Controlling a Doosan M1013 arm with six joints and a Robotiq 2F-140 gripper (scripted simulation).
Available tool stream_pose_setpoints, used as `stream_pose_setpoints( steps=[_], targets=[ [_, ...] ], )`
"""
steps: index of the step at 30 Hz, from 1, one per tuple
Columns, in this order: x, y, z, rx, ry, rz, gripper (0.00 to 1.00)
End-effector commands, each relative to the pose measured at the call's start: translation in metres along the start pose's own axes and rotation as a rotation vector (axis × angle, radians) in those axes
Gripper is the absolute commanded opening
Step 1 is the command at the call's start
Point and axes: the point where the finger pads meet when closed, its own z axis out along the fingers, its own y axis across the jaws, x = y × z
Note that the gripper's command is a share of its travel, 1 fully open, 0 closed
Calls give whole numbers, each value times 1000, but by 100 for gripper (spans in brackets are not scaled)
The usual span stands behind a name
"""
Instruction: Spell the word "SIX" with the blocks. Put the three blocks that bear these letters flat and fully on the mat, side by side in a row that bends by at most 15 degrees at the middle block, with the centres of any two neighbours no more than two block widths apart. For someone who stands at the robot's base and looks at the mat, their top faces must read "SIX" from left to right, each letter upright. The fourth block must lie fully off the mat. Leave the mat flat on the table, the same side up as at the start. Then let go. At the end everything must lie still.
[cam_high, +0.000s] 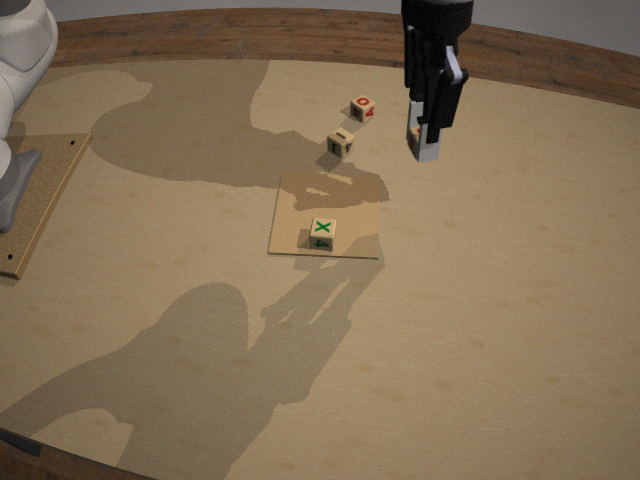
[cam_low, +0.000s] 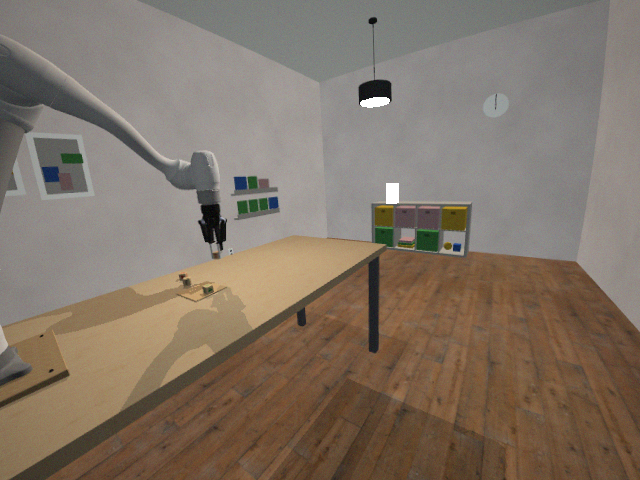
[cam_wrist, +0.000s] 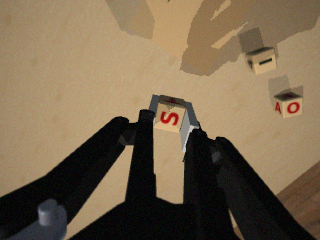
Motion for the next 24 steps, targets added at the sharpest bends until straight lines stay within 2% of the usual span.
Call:
stream_pose_setpoints(
  steps=[1,5,6,20,22,24],
  targets=[
    [11,6,-2,1,-3,-139,16],
    [17,8,-2,1,-3,-202,16],
    [23,12,-3,1,-3,-277,16],
    [62,31,-4,2,-3,-717,16],
    [62,31,-4,2,-3,-717,16],
    [71,36,-4,2,-3,-821,16]
  ],
)
